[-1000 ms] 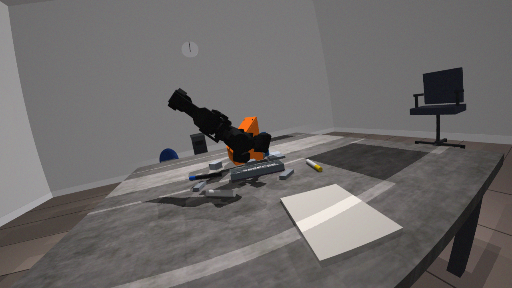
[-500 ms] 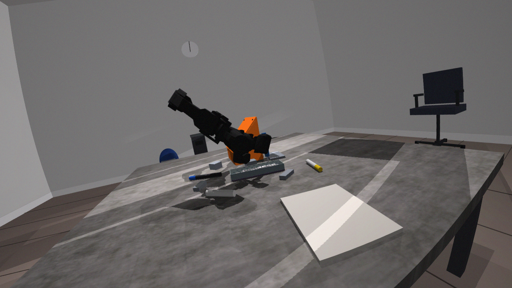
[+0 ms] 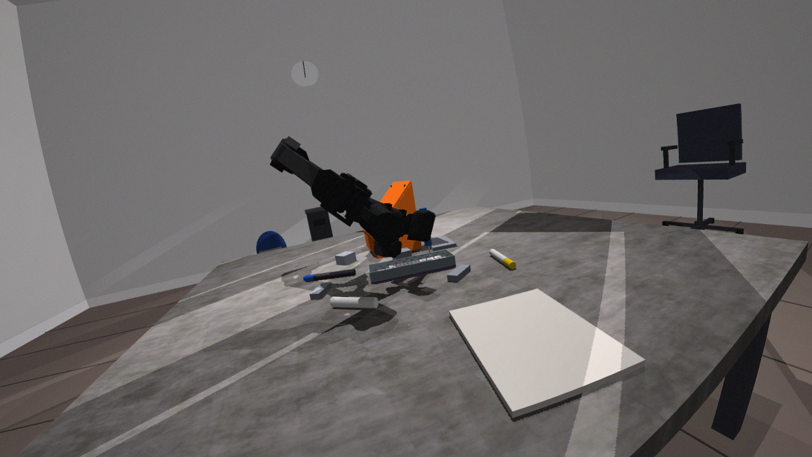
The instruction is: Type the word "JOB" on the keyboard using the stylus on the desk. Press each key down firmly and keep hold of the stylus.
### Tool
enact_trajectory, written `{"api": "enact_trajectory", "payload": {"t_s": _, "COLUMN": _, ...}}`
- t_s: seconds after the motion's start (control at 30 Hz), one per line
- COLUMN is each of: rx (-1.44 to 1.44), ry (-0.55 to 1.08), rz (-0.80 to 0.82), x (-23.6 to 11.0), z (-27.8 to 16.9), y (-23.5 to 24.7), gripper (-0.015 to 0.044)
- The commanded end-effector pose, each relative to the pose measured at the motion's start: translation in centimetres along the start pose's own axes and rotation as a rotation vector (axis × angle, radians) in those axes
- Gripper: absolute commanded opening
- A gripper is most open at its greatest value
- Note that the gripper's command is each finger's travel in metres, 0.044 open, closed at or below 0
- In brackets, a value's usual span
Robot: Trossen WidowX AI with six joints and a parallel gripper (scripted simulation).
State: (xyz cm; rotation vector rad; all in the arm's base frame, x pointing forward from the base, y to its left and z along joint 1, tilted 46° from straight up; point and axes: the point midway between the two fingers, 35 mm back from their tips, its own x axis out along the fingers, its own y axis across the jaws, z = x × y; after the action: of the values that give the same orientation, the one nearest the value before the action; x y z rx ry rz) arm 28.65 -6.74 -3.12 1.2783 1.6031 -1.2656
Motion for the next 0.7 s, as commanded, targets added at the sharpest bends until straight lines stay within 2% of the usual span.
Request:
{"api": "enact_trajectory", "payload": {"t_s": 0.0, "rx": -0.002, "ry": -0.004, "rz": -0.005, "x": 0.18, "z": 0.20, "y": -0.14, "gripper": 0.0081}}
{"api": "enact_trajectory", "payload": {"t_s": 0.67, "rx": -0.002, "ry": -0.004, "rz": -0.005, "x": 0.50, "z": 0.76, "y": -0.15, "gripper": 0.0081}}
